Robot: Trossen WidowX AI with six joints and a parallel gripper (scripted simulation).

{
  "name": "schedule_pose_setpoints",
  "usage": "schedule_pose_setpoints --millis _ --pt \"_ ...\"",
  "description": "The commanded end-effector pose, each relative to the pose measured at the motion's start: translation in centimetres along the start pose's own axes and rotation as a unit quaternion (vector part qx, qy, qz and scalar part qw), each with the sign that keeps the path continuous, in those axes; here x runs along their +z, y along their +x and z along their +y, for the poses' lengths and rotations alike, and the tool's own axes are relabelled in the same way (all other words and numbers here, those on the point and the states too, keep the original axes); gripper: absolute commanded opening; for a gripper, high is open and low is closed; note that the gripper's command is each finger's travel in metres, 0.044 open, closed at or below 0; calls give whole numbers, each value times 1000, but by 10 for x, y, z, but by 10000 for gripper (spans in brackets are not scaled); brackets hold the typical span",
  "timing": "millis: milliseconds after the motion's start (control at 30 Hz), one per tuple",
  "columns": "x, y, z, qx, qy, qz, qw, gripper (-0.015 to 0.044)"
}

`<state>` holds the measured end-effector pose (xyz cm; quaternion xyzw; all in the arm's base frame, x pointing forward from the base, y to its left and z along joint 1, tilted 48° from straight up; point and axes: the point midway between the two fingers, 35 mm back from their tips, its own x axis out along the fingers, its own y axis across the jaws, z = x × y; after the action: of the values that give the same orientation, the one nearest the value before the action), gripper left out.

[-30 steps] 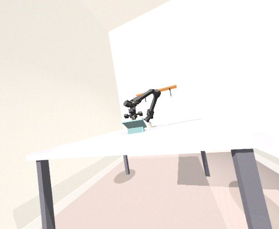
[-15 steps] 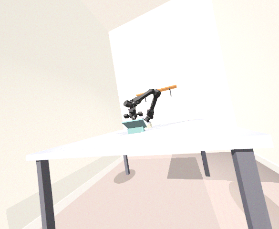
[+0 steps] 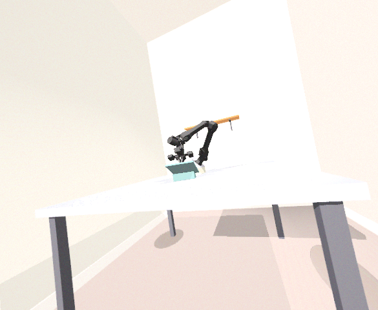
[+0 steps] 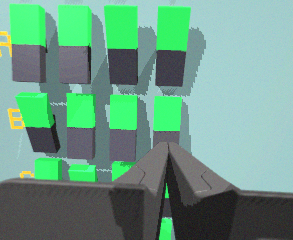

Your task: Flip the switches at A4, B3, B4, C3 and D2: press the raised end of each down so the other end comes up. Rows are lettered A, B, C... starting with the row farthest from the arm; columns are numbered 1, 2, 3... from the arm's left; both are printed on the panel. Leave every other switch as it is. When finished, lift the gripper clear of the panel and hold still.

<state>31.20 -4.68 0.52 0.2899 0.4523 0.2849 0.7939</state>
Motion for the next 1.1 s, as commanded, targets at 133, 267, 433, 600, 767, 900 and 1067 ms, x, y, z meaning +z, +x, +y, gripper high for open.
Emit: schedule_pose_setpoints --millis 133,267,433,600,767,900,1067 --pt "0 2 1 2 1 0 1000 0" --pt "0 3 1 2 1 0 1000 0" --pt "0 3 1 2 1 0 1000 0" --pt "0 4 1 2 1 0 1000 0" --pt "0 5 1 2 1 0 1000 0" --pt "2 -29 -3 -6 4 8 1000 0" --pt "2 -61 0 1 1 14 1000 0"
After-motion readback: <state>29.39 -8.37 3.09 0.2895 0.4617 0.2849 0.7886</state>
